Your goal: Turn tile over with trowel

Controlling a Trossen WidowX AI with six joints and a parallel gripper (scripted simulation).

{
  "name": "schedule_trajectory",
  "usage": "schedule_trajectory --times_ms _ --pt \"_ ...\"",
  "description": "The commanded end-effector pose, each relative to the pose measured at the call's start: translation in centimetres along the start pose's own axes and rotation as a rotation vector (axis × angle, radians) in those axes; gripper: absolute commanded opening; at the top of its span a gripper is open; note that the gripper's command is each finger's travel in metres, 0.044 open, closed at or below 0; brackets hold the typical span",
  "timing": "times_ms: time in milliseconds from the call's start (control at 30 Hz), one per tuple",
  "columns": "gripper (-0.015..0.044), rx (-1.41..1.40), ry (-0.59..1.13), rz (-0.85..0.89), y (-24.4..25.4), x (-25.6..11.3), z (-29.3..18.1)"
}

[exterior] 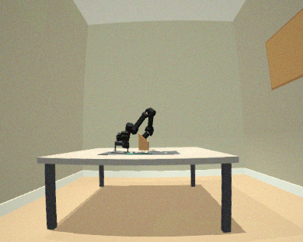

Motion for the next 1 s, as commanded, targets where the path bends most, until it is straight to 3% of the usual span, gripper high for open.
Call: schedule_trajectory --times_ms 0,967 --pt "0.0 -0.011 -0.002 0.013 0.3 0.3 -0.3" --pt "0.0 -0.008 -0.001 0.012 -0.2 0.0 -5.1"
Point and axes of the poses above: the point midway between the two fingers, 35 mm back from their tips, its own x axis out along the fingers, its own y axis across the jaws, z = x × y, the point moved 5 cm from there along -x, back along the fingers, and after that the axes turned 9 degrees about x, right-handed, at the moved point
